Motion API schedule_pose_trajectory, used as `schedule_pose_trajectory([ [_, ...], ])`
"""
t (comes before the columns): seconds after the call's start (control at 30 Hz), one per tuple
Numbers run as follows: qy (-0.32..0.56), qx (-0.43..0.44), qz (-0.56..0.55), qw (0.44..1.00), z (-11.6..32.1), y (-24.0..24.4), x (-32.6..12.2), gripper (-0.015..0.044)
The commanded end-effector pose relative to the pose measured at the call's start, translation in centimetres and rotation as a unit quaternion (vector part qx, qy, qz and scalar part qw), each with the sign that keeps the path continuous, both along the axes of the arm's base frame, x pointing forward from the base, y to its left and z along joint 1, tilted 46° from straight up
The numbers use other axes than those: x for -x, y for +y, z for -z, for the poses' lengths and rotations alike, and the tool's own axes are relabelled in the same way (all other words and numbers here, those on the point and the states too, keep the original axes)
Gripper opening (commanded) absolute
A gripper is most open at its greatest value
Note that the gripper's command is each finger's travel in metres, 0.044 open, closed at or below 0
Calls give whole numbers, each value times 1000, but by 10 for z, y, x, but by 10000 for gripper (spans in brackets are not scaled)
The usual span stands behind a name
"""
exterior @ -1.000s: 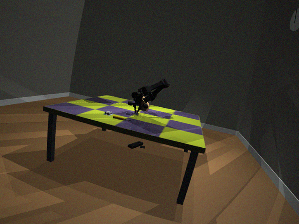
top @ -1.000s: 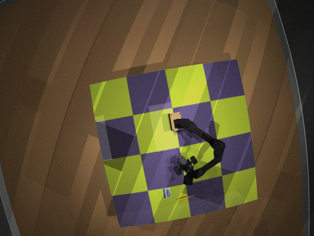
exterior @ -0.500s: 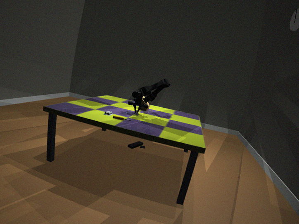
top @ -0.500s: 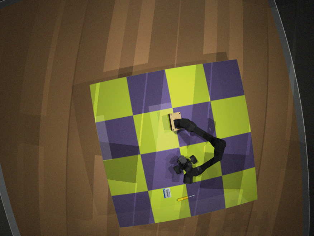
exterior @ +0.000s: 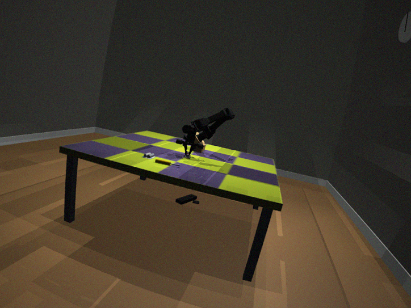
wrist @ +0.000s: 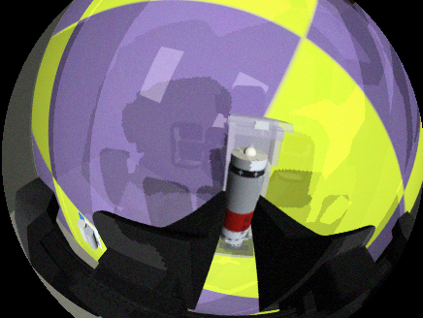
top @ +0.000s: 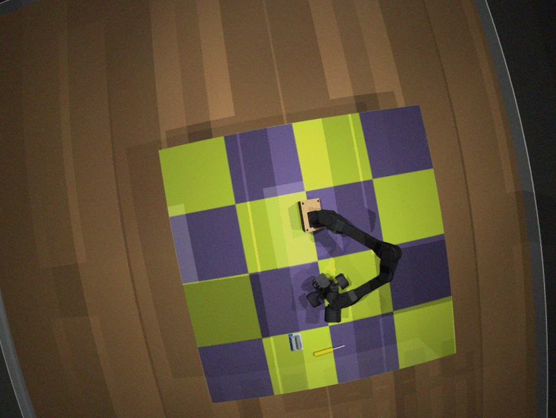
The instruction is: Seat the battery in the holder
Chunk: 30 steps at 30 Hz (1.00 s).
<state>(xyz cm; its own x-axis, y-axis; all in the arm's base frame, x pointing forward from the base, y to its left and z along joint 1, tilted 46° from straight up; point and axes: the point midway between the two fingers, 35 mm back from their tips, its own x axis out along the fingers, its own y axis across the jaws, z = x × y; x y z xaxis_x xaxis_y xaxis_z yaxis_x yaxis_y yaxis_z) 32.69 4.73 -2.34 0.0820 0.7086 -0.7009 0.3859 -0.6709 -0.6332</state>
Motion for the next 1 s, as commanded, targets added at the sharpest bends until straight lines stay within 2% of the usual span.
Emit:
schedule_pose_trajectory([
  [0.0,-9,-6,4,1000,0,3,1,59],
  [0.97,-47,-23,40,998,2,2,7,59],
])
